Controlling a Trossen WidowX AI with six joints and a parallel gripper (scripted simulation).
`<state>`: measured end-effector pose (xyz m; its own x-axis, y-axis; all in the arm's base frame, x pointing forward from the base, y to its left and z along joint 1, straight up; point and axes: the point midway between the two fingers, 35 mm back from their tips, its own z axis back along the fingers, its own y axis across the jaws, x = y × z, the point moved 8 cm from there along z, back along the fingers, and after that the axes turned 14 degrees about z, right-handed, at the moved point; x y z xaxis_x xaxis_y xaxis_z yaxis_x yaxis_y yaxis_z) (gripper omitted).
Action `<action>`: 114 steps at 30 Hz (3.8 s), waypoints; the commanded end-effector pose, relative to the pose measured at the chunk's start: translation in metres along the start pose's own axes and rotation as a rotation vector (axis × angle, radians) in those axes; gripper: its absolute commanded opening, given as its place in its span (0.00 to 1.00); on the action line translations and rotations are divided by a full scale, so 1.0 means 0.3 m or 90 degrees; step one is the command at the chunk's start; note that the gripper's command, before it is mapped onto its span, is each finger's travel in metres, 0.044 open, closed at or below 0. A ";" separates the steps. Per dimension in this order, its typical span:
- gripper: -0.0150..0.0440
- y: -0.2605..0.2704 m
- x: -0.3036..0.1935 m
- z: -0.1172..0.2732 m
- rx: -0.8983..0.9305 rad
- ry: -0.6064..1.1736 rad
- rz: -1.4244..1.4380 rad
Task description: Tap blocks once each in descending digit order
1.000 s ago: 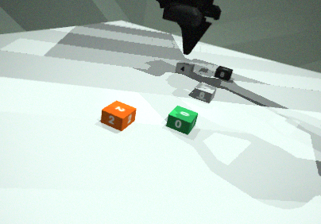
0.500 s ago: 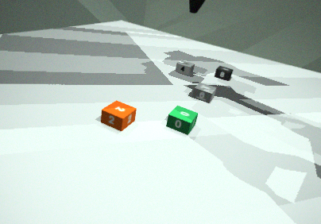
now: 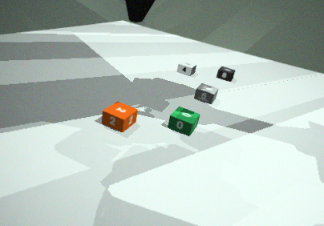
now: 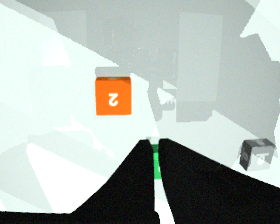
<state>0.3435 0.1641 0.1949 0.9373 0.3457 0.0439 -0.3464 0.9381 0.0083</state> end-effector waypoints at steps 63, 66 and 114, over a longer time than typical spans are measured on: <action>0.29 0.061 -0.002 -0.006 0.000 0.005 -0.015; 0.29 0.061 -0.002 -0.006 0.000 0.005 -0.015; 0.29 -0.048 -0.271 -0.378 -0.002 0.010 -0.015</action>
<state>0.2782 0.1260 0.0855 0.9469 0.3190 0.0410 -0.3196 0.9475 0.0090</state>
